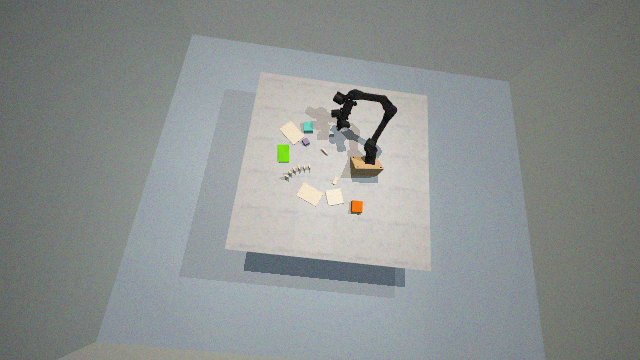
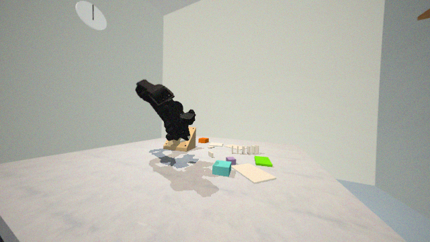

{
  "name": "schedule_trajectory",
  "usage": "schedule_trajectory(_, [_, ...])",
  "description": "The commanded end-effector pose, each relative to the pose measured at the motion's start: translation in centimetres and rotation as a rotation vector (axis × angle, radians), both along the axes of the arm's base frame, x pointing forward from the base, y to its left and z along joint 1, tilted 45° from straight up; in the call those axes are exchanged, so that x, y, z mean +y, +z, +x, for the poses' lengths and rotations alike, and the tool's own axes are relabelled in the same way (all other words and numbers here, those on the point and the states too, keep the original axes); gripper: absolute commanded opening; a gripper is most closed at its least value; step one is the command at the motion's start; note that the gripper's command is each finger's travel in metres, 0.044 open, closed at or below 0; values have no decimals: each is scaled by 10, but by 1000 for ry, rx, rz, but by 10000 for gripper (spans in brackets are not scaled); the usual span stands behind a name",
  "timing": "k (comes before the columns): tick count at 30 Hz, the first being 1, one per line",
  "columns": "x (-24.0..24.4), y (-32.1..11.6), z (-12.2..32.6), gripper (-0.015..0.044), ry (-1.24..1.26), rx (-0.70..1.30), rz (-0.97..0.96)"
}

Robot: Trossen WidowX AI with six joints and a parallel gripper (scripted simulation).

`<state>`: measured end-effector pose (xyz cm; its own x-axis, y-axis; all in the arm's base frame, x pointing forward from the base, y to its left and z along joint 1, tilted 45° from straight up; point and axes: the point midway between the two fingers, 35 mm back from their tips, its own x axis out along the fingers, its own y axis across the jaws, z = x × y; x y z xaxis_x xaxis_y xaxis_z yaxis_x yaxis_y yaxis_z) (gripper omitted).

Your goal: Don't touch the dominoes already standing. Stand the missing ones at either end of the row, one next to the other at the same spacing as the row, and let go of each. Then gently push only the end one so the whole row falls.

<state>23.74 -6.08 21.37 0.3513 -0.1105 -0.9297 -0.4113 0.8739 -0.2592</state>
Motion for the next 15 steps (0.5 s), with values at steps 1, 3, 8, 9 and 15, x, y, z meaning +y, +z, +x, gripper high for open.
schedule_trajectory(1, [0, -3, 0, 107, 33, -37, 49])
schedule_trajectory(3, [0, -4, 1, 107, 50, -64, 75])
schedule_trajectory(8, [-1, -5, 4, 107, 96, -140, 131])
schedule_trajectory(9, [-1, -4, 4, 107, 105, -157, 141])
schedule_trajectory(15, [-4, -2, 7, 107, 165, -262, 187])
